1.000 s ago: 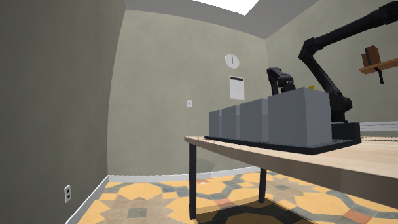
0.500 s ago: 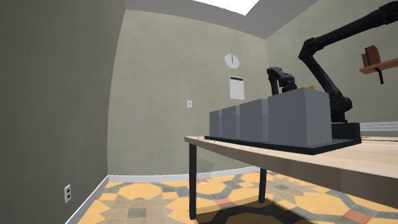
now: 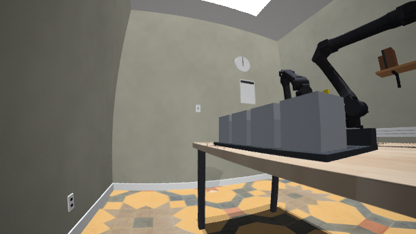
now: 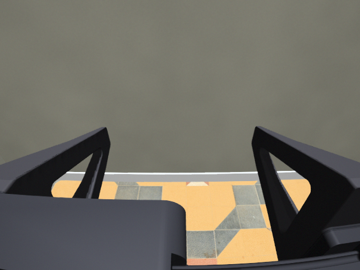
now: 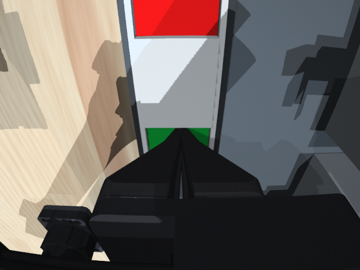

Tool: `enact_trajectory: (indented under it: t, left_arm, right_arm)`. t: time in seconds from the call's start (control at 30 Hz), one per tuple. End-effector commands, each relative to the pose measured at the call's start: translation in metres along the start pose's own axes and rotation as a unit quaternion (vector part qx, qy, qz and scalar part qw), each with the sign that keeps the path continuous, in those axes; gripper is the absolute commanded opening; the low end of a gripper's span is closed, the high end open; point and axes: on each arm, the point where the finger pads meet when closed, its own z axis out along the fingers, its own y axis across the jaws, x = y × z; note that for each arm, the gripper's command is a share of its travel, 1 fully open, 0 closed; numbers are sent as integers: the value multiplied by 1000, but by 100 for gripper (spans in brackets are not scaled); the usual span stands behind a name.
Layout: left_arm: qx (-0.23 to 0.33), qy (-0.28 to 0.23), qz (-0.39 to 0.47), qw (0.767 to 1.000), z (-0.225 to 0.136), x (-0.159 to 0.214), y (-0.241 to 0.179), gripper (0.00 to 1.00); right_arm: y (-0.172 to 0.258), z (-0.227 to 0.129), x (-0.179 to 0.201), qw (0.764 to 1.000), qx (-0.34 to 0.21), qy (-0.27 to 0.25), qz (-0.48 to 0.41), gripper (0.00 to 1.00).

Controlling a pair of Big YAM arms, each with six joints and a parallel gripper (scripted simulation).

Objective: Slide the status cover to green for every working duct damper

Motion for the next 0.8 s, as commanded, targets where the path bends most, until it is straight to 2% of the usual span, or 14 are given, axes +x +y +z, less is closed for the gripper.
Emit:
enact_trajectory:
  t: [0.0, 0.77]
  left_arm:
    - [3, -42, -5, 999, 3, -46, -4, 100]
    - [3, -42, -5, 999, 3, -46, -4, 100]
  right_arm:
    - [-10, -12, -26, 1000, 15, -23, -5, 0]
    - [-11, -14, -39, 1000, 16, -25, -4, 0]
